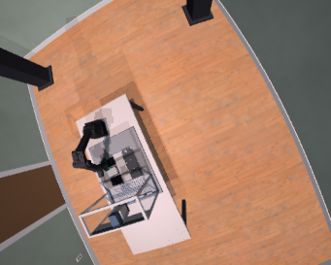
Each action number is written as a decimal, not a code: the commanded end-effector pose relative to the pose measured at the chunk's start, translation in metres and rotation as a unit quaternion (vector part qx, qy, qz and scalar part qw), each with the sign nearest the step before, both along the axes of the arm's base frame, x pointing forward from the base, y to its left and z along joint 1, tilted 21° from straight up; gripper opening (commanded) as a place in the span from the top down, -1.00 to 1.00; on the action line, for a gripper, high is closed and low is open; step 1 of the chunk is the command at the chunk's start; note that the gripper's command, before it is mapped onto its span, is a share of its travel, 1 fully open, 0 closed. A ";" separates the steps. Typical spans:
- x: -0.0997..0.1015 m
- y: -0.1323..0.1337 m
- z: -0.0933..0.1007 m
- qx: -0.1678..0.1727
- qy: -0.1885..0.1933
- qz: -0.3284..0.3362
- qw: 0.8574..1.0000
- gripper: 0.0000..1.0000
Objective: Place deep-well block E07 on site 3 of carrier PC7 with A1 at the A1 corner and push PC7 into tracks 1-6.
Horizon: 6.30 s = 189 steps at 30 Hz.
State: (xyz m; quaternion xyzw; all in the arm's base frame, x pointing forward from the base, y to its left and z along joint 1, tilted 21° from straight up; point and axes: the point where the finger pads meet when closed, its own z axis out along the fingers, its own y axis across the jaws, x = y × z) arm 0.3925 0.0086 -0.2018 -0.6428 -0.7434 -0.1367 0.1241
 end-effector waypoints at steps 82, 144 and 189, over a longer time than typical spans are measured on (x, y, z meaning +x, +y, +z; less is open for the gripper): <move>0.039 -0.012 0.107 -0.004 -0.025 -0.006 1.000 1.00; 0.152 0.171 0.164 0.001 -0.010 -0.006 1.000 1.00; 0.198 0.231 0.199 0.005 -0.019 -0.009 1.000 1.00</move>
